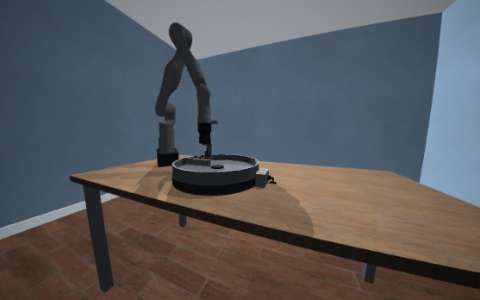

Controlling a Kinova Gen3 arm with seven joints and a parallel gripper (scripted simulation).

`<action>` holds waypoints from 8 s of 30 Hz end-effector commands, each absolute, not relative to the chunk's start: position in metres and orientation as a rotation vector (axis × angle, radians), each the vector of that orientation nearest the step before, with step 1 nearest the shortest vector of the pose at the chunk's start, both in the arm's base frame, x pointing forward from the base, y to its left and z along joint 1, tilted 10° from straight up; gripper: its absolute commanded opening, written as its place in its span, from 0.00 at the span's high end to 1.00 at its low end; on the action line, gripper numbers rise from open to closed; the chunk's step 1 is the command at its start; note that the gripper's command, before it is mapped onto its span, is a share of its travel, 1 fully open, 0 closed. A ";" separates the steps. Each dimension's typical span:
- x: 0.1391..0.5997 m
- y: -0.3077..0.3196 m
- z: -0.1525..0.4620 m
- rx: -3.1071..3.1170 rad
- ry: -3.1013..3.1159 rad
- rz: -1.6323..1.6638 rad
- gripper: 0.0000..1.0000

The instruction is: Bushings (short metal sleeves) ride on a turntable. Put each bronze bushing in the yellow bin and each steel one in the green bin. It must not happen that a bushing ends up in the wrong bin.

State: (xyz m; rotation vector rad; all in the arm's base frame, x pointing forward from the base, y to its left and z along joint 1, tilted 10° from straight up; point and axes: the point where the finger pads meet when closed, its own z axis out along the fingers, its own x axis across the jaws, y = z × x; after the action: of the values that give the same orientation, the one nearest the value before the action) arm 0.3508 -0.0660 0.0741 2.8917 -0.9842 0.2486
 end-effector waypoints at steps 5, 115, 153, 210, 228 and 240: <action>0.351 -0.066 0.078 2.891 -0.986 0.252 1.00; 0.434 0.140 0.116 2.990 -0.491 0.228 1.00; 0.447 0.142 0.059 2.994 -0.465 0.227 1.00; 0.453 0.137 0.008 2.994 -0.465 0.227 1.00; 0.454 0.136 0.001 2.994 -0.465 0.227 1.00; 0.455 0.135 -0.005 2.994 -0.465 0.227 1.00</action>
State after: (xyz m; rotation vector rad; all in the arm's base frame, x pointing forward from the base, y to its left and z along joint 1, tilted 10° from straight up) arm 0.4545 0.1346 -0.0049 2.9932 -0.4660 0.2260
